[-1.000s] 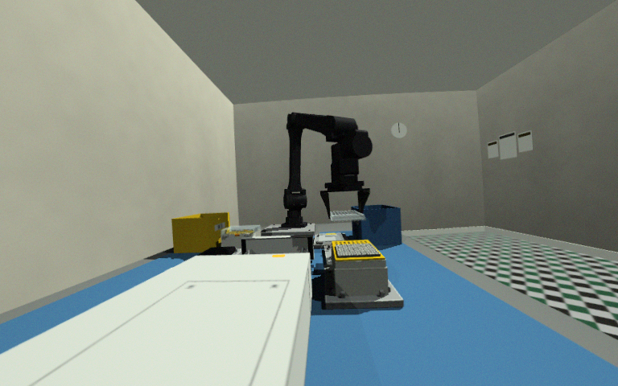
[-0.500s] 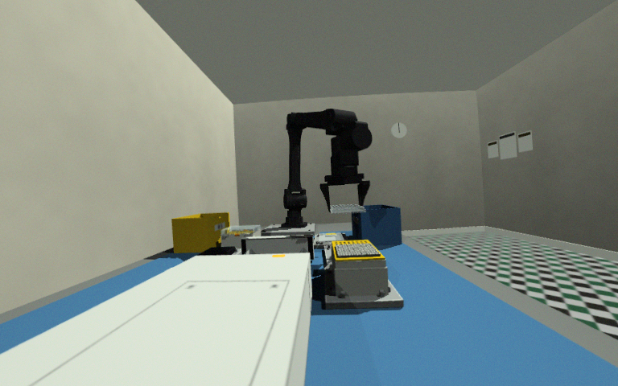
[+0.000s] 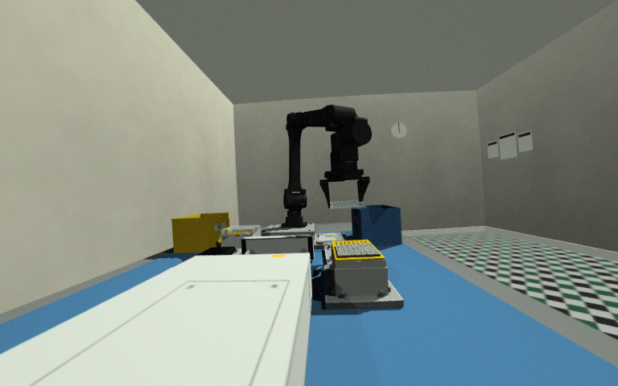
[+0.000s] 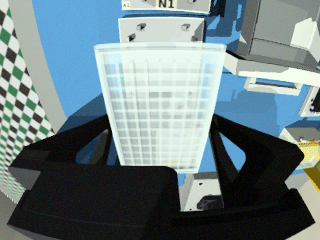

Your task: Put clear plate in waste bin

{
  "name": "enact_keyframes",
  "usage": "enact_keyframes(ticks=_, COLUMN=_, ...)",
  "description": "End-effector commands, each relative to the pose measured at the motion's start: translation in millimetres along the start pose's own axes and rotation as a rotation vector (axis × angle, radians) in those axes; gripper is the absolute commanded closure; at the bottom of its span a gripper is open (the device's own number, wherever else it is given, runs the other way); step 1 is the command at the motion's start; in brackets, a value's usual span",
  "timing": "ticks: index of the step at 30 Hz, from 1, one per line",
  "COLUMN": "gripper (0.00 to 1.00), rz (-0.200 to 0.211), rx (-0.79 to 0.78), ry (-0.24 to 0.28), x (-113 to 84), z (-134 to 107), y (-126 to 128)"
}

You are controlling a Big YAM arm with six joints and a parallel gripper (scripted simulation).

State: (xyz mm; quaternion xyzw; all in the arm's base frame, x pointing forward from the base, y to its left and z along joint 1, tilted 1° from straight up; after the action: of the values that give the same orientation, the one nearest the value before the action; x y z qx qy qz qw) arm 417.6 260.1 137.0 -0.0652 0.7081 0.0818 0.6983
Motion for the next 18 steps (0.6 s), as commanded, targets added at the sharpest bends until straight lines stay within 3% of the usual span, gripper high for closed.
enact_keyframes(ticks=1, gripper=1.0, rz=0.01, rx=0.0, ry=-0.033, x=-14.0, z=10.0, y=2.3)
enact_keyframes(ticks=3, gripper=1.0, rz=0.001, rx=0.004, ry=-0.015, x=-12.7, z=-1.4, y=-10.1)
enact_keyframes(ticks=18, gripper=1.0, rz=0.007, rx=0.003, ry=-0.036, x=-11.9, z=-10.1, y=-40.3)
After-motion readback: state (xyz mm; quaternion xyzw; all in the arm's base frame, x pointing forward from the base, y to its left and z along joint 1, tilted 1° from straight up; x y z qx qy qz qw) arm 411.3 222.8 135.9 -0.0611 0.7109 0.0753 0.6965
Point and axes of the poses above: the point where the finger pads meet when closed, its own x axis out along the fingers, its own y axis across the jaws, z = x × y, the point moved 1 cm from there along -x, back along the fingers, and after that the axes turned 3 degrees about -x, right-handed, at the moved point
